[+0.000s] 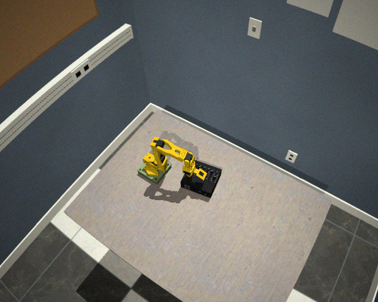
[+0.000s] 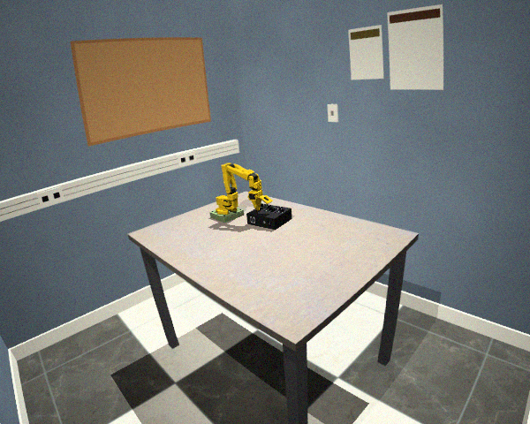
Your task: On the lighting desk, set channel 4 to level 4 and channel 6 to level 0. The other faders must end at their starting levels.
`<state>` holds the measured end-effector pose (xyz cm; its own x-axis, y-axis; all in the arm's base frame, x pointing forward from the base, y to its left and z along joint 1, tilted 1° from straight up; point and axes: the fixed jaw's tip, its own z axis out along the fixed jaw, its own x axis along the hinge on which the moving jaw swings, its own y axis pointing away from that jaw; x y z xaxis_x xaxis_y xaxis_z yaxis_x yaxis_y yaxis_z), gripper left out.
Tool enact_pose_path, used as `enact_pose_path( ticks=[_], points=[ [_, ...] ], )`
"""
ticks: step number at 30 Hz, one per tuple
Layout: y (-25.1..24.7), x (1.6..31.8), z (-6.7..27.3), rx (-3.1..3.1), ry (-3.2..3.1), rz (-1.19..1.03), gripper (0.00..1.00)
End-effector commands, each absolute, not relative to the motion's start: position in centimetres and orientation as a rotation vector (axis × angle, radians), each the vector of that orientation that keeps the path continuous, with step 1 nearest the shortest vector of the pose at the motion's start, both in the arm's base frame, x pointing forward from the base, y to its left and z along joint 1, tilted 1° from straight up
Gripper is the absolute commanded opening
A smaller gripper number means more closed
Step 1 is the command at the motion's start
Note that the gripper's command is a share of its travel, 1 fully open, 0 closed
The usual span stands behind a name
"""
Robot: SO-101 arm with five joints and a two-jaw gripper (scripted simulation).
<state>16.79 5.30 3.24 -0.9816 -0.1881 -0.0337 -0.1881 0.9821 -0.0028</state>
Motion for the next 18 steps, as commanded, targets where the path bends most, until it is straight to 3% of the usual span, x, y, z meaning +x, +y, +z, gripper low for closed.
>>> enact_pose_path(
  ticks=[1, 18],
  points=[
    [5.85, 16.37, 3.05, -0.323, 3.117, 0.002, 0.0],
    [6.16, 16.38, 3.11, -0.323, 3.117, 0.003, 0.0]
  ],
)
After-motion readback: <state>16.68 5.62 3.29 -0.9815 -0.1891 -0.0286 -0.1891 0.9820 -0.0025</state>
